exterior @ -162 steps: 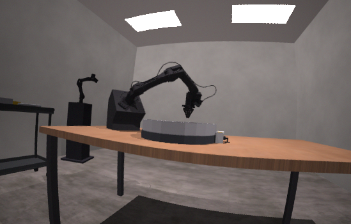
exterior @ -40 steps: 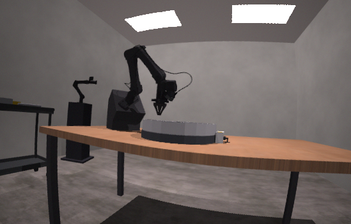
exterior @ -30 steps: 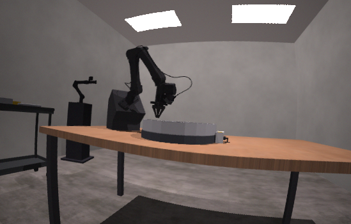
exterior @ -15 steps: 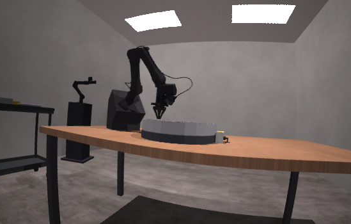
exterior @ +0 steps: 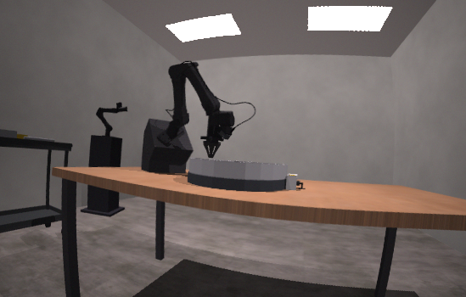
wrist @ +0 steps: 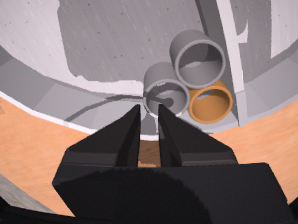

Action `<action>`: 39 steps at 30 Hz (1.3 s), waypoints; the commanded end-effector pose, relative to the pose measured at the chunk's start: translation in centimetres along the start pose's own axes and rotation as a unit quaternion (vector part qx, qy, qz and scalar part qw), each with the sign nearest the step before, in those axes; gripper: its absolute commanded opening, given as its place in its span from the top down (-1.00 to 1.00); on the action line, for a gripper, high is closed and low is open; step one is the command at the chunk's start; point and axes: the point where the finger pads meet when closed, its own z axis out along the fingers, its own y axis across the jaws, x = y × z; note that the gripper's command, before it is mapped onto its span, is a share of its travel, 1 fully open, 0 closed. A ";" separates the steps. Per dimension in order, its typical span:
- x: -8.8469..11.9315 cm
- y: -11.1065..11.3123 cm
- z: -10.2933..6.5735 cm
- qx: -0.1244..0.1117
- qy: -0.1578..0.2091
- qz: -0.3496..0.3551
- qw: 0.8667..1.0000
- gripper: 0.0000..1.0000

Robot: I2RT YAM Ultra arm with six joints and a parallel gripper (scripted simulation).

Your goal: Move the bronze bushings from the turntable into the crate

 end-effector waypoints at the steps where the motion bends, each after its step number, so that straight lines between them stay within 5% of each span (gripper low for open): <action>1: -1.5 0.6 -0.5 -0.012 -0.020 0.005 1.000 0.70; 39: -1.7 0.7 -0.6 -0.013 -0.023 0.006 1.000 0.70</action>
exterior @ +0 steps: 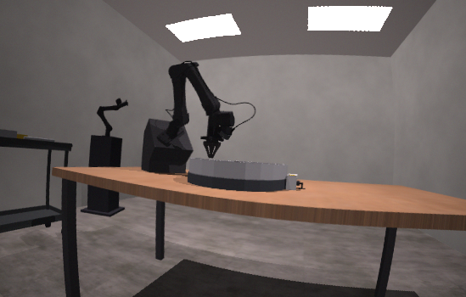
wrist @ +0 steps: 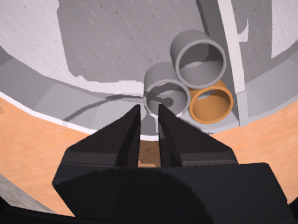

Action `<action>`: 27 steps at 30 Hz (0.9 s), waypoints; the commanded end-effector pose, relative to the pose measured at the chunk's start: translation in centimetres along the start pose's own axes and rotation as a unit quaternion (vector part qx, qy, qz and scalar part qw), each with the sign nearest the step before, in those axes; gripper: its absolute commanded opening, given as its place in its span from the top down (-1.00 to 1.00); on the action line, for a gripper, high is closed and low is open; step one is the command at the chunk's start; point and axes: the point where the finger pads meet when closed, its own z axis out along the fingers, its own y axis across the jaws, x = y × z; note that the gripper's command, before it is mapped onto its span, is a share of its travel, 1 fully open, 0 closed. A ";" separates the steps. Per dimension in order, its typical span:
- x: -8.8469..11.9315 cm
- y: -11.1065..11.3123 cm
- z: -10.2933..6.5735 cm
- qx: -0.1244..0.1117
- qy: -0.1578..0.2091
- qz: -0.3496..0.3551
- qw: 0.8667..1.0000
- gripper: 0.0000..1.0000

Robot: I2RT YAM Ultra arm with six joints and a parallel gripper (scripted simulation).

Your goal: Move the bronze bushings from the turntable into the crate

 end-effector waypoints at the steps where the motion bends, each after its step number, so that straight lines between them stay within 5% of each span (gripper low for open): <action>1: -1.7 0.7 -0.7 -0.013 -0.024 0.007 1.000 0.70; 27: -1.4 0.6 -0.7 -0.009 -0.016 0.004 1.000 0.70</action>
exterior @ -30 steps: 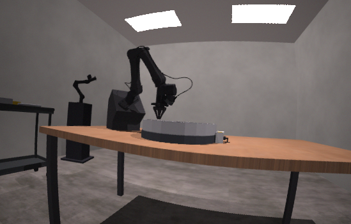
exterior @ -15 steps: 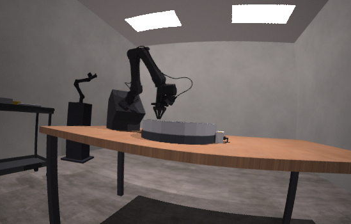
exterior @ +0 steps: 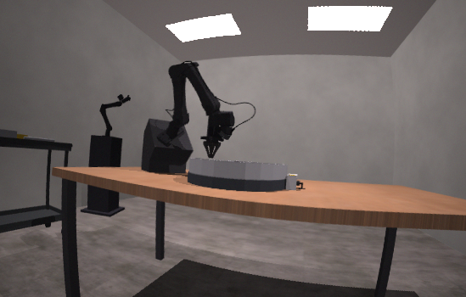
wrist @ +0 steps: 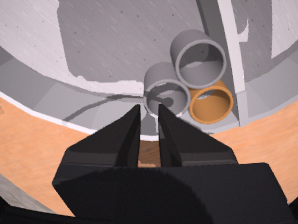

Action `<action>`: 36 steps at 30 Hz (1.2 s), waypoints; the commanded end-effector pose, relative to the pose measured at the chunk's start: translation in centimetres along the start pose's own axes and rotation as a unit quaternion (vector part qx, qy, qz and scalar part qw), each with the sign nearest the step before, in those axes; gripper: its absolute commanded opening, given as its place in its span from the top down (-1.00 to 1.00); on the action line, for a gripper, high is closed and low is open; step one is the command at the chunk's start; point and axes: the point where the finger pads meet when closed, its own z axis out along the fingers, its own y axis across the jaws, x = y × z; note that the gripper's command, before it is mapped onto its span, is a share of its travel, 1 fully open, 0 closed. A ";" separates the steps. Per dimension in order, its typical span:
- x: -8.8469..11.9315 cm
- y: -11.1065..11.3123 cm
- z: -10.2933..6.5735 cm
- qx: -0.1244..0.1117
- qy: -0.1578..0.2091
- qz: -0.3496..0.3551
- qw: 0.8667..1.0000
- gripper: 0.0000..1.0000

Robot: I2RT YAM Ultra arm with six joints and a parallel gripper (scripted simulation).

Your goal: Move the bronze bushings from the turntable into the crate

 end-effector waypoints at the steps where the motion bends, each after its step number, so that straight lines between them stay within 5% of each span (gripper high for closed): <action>1: -1.4 0.6 -0.7 -0.009 -0.016 0.004 1.000 0.70; 36: -1.1 0.5 -0.6 -0.006 -0.009 0.002 1.000 0.70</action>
